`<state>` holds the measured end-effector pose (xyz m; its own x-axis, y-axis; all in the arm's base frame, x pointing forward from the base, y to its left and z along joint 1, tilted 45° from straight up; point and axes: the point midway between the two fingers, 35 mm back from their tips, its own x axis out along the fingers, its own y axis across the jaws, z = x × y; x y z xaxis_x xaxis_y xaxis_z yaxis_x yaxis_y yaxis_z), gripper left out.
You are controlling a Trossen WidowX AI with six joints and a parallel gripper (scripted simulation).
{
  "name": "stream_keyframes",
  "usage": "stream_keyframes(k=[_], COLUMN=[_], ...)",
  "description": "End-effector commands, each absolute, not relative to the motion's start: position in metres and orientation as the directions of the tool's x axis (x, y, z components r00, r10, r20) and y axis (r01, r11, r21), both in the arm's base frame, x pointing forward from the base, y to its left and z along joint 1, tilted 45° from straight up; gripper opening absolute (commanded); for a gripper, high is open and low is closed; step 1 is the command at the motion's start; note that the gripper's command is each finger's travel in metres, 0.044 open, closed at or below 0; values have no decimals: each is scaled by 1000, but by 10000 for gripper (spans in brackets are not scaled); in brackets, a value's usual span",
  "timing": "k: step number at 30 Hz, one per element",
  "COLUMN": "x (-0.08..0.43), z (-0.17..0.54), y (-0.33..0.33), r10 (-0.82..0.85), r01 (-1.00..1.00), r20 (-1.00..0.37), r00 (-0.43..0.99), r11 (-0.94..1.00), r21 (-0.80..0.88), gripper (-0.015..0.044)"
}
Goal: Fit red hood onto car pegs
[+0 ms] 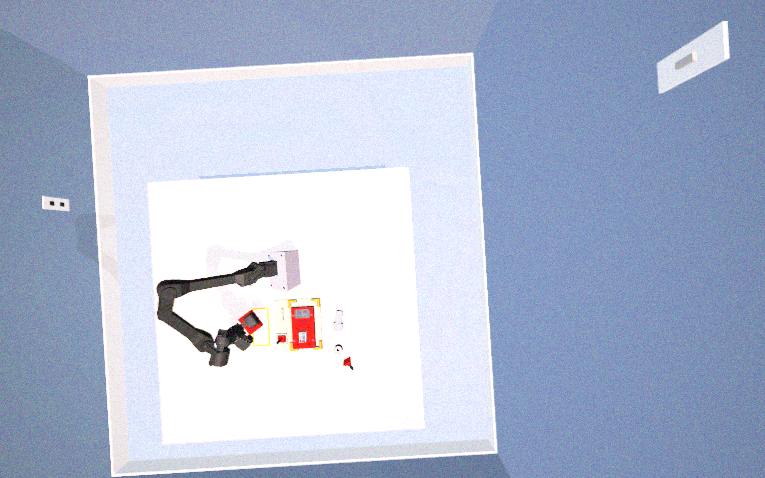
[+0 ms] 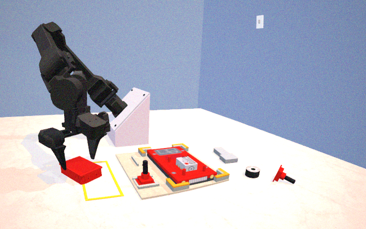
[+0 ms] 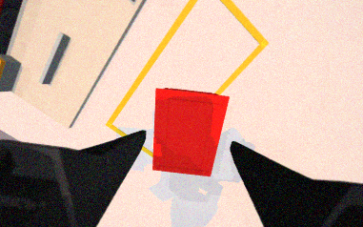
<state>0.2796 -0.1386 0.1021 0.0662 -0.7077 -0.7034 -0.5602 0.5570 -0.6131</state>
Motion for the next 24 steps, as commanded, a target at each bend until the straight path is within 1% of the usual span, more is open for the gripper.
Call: stream_keyframes(k=[1, 24], x=[279, 280], z=[99, 91], y=[-139, -147], r10=[-705, -705], r01=[-565, -565], r20=[-706, -706], r00=[64, 64], r11=[558, 557], r21=[-608, -608], gripper=[440, 440])
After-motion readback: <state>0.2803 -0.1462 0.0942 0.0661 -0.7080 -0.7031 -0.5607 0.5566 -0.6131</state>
